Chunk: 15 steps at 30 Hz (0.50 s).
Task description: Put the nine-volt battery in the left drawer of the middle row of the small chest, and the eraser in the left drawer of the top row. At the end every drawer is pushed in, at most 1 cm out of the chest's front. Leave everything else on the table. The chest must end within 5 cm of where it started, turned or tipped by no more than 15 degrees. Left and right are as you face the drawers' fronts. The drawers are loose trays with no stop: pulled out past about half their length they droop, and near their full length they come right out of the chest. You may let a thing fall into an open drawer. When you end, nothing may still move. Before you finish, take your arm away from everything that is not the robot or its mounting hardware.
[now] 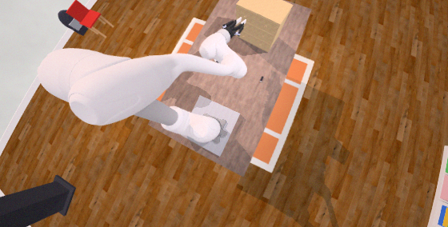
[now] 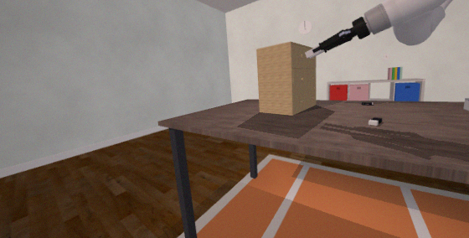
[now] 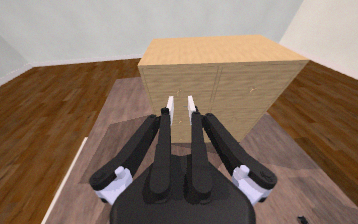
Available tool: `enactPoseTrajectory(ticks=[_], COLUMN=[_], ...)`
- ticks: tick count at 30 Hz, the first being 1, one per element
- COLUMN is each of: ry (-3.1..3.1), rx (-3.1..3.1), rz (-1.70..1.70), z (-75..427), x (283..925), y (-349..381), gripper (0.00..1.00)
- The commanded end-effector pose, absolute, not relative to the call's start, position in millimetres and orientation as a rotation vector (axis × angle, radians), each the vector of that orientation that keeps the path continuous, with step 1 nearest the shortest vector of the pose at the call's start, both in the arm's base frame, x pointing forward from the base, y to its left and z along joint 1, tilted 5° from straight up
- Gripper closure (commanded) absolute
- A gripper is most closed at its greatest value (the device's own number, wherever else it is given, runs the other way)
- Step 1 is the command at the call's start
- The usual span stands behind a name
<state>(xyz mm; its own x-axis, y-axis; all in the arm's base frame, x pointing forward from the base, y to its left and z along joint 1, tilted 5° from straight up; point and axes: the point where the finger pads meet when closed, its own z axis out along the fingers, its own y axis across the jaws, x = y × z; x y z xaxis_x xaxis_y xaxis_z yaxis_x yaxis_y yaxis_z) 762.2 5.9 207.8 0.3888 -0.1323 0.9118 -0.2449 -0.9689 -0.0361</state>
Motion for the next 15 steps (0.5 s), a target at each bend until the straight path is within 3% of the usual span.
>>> enactPoseTrajectory(ticks=[1,15], ry=[-0.345,-0.345], rx=[2.53,2.53], rz=[1.646,1.646], z=[207.8,207.4], x=[762.2,767.9], y=[5.9,4.4], gripper=[0.8,0.8])
